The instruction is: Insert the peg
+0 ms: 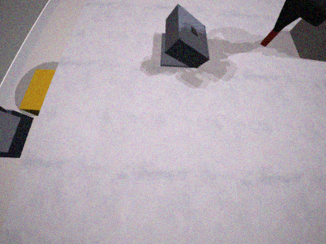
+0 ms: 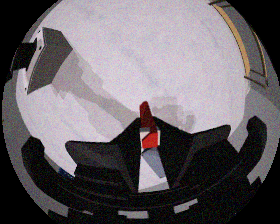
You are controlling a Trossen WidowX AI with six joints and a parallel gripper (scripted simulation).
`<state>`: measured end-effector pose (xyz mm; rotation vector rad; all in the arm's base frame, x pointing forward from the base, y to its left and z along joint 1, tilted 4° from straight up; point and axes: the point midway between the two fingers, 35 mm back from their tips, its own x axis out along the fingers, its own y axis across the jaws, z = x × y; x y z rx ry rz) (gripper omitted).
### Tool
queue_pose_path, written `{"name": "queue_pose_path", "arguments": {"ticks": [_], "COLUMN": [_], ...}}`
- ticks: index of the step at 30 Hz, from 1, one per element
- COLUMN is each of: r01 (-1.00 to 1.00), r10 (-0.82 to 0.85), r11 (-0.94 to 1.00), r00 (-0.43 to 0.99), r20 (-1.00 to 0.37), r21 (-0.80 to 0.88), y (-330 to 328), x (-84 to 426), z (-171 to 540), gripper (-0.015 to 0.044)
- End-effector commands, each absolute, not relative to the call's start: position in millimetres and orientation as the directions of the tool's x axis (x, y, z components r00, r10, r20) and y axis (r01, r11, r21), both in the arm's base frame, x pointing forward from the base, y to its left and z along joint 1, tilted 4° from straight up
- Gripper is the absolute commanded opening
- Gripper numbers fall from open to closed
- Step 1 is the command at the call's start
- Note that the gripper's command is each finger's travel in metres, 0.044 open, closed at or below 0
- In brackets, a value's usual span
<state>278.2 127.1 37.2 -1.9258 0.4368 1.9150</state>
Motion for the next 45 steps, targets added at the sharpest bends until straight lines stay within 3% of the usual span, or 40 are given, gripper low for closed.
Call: {"name": "queue_pose_path", "arguments": {"ticks": [1, 45], "r01": [-0.449, -0.091], "r10": [0.053, 0.087], "r11": [-0.891, -0.988], "r00": [0.047, 0.346], "r20": [-0.998, -0.934], "r21": [-0.068, -0.126], "y": [125.3, 110.9], "x": [283.5, 343.2], "z": [38.2, 59.0], "gripper": [0.0, 0.0]}}
